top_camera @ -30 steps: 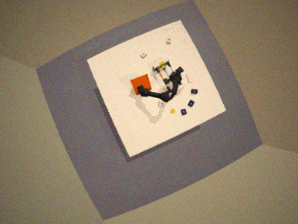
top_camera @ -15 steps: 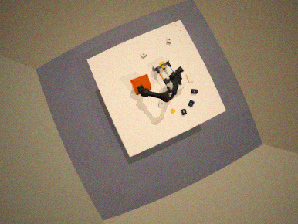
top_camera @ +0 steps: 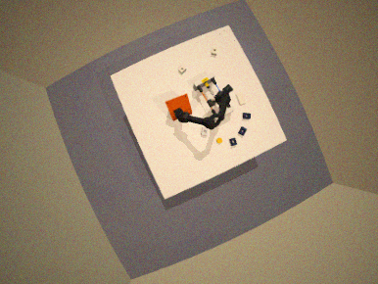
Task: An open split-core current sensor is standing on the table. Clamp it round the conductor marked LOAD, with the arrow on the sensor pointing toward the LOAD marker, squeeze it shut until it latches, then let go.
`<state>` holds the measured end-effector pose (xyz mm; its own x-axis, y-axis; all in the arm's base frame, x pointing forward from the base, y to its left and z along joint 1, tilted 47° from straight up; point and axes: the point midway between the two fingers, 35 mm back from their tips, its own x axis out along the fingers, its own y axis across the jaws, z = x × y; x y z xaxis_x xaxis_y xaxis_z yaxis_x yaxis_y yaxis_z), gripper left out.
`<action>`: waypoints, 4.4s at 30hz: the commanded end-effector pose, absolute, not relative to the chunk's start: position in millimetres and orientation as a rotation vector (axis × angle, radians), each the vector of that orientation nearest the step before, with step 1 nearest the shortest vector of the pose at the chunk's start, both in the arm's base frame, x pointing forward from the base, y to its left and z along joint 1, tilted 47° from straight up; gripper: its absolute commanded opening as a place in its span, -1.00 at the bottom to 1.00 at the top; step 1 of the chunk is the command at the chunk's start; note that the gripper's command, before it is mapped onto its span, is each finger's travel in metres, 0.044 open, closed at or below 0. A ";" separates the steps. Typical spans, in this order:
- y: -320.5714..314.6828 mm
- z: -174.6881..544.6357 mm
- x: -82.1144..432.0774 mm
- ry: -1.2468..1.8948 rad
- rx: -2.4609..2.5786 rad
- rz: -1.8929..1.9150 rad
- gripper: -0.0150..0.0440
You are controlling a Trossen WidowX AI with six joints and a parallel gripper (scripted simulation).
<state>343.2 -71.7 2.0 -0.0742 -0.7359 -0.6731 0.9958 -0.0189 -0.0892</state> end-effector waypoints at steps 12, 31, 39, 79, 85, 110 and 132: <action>-60.0 0.1 343.9 0.669 0.529 -1.518 -0.49; -71.6 2.0 343.2 0.646 0.523 -1.541 -0.49; -71.6 2.0 343.2 0.646 0.523 -1.541 -0.49; -71.6 2.0 343.2 0.646 0.523 -1.541 -0.49; -71.6 2.0 343.2 0.646 0.523 -1.541 -0.49; -71.6 2.0 343.2 0.646 0.523 -1.541 -0.49; -56.9 7.5 346.9 0.723 0.490 -1.668 1.00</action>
